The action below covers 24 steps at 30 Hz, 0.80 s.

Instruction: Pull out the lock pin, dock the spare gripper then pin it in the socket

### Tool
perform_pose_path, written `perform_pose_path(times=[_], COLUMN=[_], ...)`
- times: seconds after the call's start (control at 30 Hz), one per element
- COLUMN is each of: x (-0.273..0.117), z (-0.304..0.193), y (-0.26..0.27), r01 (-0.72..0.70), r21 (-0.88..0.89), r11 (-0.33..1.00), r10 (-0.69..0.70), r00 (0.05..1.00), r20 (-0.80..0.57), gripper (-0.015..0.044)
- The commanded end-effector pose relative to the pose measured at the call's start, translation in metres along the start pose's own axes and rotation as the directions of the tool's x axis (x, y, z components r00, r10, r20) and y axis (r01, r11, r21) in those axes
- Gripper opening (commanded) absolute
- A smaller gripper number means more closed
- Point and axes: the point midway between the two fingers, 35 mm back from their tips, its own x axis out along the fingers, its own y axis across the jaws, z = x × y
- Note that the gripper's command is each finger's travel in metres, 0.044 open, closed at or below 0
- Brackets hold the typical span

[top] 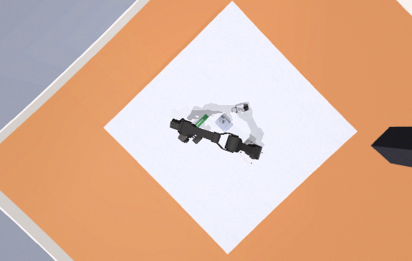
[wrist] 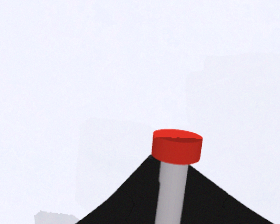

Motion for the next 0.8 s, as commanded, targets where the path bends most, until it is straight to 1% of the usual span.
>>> perform_pose_path(times=[0.0,0.4,0.67,0.77], x=[0.006,0.023,0.023,0.023], z=[-0.001,-0.003,-0.003,-0.003], y=[-0.001,-0.002,-0.002,-0.002], r01=[0.001,-0.004,-0.004,-0.007], r21=[-0.005,-0.004,-0.004,0.001], r11=[1.0,1.0,1.0,1.0], r10=[-0.001,0.004,0.004,0.007], r00=[1.0,1.0,1.0,1.0], r20=[0.001,-0.002,-0.002,-0.004], gripper=[0.0,0.0,0.0,0.0079])
